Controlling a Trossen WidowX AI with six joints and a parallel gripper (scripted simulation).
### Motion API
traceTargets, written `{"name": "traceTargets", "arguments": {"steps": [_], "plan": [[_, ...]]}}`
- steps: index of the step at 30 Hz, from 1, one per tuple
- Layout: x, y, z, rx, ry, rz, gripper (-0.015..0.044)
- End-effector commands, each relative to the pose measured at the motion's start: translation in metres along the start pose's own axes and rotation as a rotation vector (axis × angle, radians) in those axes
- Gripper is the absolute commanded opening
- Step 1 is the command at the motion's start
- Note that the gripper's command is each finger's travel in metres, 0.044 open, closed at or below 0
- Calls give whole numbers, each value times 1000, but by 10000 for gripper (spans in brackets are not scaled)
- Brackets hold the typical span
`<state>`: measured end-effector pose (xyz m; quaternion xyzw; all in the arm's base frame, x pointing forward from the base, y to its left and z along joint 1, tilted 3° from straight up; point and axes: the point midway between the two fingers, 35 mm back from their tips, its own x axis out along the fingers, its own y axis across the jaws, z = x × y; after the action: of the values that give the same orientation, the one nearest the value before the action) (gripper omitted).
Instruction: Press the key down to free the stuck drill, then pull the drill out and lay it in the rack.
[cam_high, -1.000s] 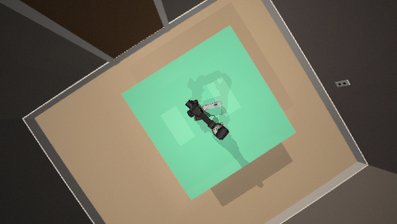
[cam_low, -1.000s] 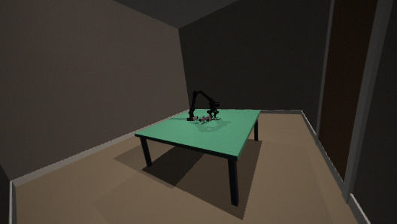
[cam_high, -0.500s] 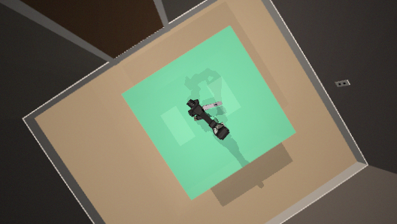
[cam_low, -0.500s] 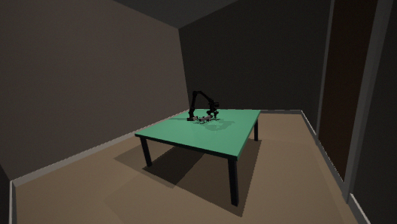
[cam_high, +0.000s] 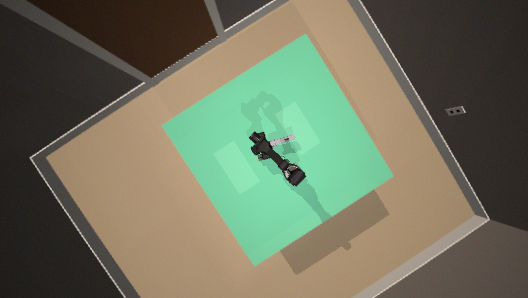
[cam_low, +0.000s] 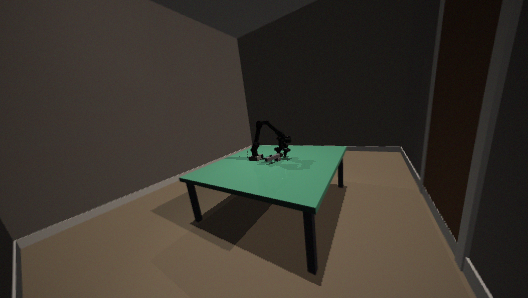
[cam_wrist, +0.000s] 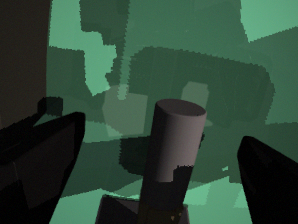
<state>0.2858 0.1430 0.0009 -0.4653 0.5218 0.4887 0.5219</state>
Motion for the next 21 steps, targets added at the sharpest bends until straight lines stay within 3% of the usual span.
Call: {"name": "traceTargets", "arguments": {"steps": [1, 9, 16, 21], "plan": [[0, 0, 0, 0, 0, 0, 256], [0, 0, 0, 0, 0, 0, 46], [0, 0, 0, 0, 0, 0, 0], [-2, 1, 0, -5, -1, 2, 0]]}}
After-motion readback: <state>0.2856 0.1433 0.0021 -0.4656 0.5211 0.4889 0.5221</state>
